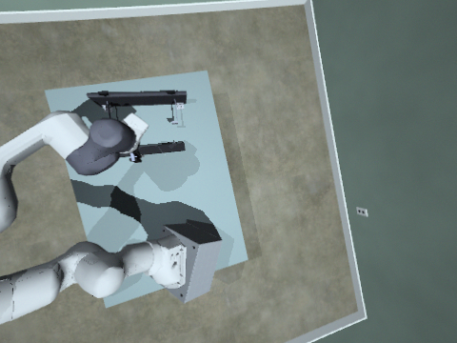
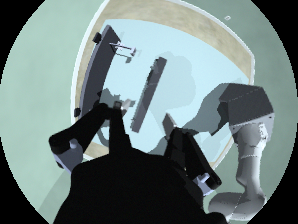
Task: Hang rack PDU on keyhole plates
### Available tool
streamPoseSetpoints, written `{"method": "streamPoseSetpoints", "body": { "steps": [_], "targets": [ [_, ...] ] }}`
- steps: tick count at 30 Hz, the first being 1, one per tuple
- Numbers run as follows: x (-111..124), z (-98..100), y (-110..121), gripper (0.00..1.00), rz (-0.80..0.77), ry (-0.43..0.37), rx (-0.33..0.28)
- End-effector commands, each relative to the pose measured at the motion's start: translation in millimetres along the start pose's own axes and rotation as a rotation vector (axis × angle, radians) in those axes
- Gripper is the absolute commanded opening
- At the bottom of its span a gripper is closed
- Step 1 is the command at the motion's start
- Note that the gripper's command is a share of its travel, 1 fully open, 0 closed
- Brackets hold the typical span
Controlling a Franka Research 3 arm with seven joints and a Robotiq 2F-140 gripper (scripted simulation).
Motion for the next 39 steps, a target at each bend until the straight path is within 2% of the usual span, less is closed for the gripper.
{"method": "streamPoseSetpoints", "body": {
  "steps": [1,15,23,25,39],
  "targets": [
    [1,-0.5,1,0.55,-0.007,-0.003,0.001],
    [1,-2.0,1,0.55,-0.007,-0.003,0.001],
    [1,-22.0,1,0.55,-0.007,-0.003,0.001],
    [1,-22.0,1,0.55,-0.007,-0.003,0.001],
    [2,-103.6,2,0.55,-0.007,-0.003,0.001]
  ]
}}
Point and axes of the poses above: the point where the finger pads meet when closed, its own z axis back along the fingers, its own y axis across the jaws, x = y × z, the point moved 3 cm from there along z, back along the fingers, and after that the axes turned 7 degrees about z, right-handed, at the moved point
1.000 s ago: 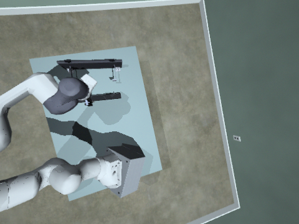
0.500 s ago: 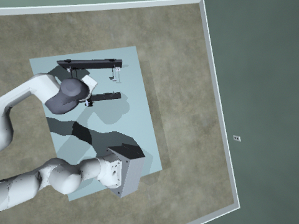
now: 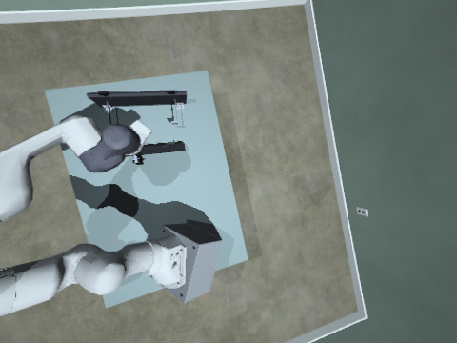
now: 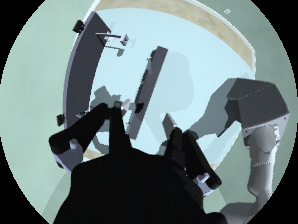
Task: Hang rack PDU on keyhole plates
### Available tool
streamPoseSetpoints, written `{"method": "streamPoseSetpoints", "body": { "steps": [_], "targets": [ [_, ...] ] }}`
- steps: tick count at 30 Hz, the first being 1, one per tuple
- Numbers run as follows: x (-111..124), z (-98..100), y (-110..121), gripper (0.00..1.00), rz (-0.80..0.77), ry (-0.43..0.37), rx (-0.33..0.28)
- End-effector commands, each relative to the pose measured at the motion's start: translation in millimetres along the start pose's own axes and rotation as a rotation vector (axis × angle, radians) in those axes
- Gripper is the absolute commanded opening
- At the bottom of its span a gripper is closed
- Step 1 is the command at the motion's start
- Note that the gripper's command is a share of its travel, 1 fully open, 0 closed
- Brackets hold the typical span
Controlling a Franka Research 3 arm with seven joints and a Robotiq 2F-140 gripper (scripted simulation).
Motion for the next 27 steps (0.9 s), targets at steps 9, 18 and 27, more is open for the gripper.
{"method": "streamPoseSetpoints", "body": {
  "steps": [9,18,27],
  "targets": [
    [-7,-51.4,-7,0.55,0.025,0.019,-0.023],
    [-7,-81.1,-7,0.55,0.025,0.019,-0.023],
    [-7,-89.0,-7,0.55,0.025,0.019,-0.023]
  ]
}}
Point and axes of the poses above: the point where the finger pads meet when closed, its own z axis back along the fingers, its own y axis across the jaws, x = y × z, the point moved 3 cm from there along z, back along the fingers, and after that the axes turned 7 degrees about z, right-handed, at the moved point
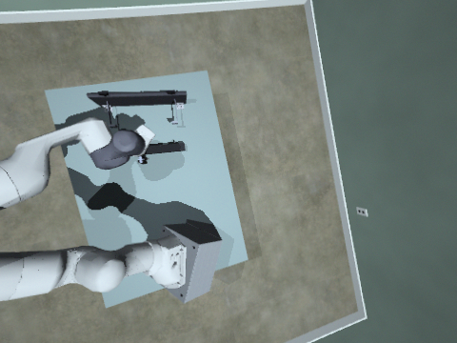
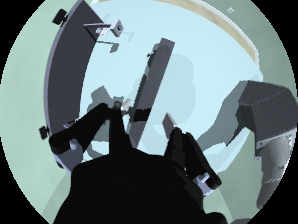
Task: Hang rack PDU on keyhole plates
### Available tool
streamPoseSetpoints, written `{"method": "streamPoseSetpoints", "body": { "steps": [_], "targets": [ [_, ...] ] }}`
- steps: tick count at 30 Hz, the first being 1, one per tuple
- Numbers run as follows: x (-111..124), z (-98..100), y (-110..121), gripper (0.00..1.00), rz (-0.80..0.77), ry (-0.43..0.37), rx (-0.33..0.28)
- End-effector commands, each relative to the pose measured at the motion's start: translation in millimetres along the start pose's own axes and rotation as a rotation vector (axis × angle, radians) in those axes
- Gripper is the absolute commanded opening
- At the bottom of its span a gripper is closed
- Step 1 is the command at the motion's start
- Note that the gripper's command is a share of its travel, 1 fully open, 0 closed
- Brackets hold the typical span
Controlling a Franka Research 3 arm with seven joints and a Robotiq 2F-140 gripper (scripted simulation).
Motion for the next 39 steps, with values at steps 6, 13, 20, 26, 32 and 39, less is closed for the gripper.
{"method": "streamPoseSetpoints", "body": {
  "steps": [6,13,20,26,32,39],
  "targets": [
    [-1,-2.9,-3,0.55,0.027,0.007,-0.009],
    [-1,-13.5,-3,0.55,0.027,0.007,-0.009],
    [-1,-51.5,-4,0.55,0.027,0.007,-0.009],
    [-2,-76.4,-4,0.55,0.027,0.007,-0.009],
    [-2,-86.2,-4,0.55,0.027,0.007,-0.009],
    [-2,-86.6,-4,0.55,0.027,0.007,-0.009]
  ]
}}
Point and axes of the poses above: the point where the finger pads meet when closed, its own z axis back along the fingers, its own y axis across the jaws, x = y × z, the point moved 3 cm from there along z, back along the fingers, and after that the axes turned 7 degrees about z, right-handed, at the moved point
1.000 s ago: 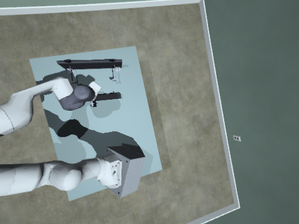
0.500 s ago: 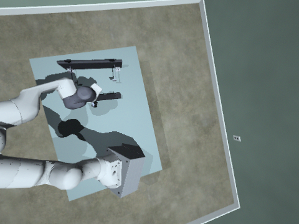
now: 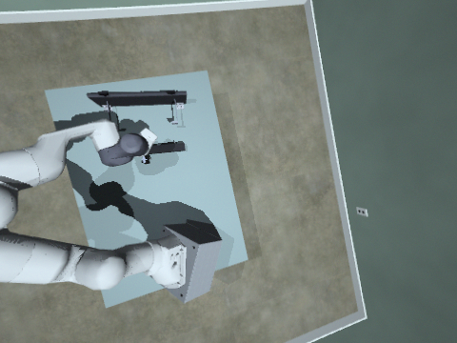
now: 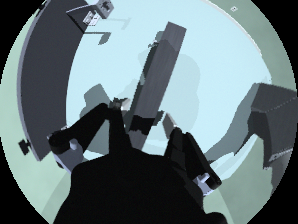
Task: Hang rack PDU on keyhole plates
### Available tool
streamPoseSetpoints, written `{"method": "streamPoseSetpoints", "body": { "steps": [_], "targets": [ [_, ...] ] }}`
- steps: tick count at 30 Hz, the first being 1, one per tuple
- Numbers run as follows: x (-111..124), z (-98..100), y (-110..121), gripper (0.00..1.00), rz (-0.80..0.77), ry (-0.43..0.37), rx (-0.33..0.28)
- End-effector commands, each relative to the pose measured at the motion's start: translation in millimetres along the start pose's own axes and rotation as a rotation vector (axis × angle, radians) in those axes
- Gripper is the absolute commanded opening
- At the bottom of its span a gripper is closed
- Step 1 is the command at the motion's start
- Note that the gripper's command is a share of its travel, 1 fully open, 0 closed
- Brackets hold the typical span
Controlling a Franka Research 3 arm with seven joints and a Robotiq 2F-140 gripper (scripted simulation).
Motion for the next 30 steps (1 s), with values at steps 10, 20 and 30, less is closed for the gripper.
{"method": "streamPoseSetpoints", "body": {
  "steps": [10,20,30],
  "targets": [
    [-0.3,-0.7,-2.2,0.55,0.022,0.004,-0.005],
    [-0.3,-0.7,-2.2,0.55,0.022,0.004,-0.005],
    [-0.3,-0.7,-2.2,0.00,0.022,0.004,-0.005]
  ]
}}
Point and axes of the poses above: the point where the finger pads meet when closed, its own z axis back along the fingers, its own y axis across the jaws, x = y × z, the point moved 3 cm from there along z, back along the fingers, and after that the axes turned 7 degrees about z, right-handed, at the moved point
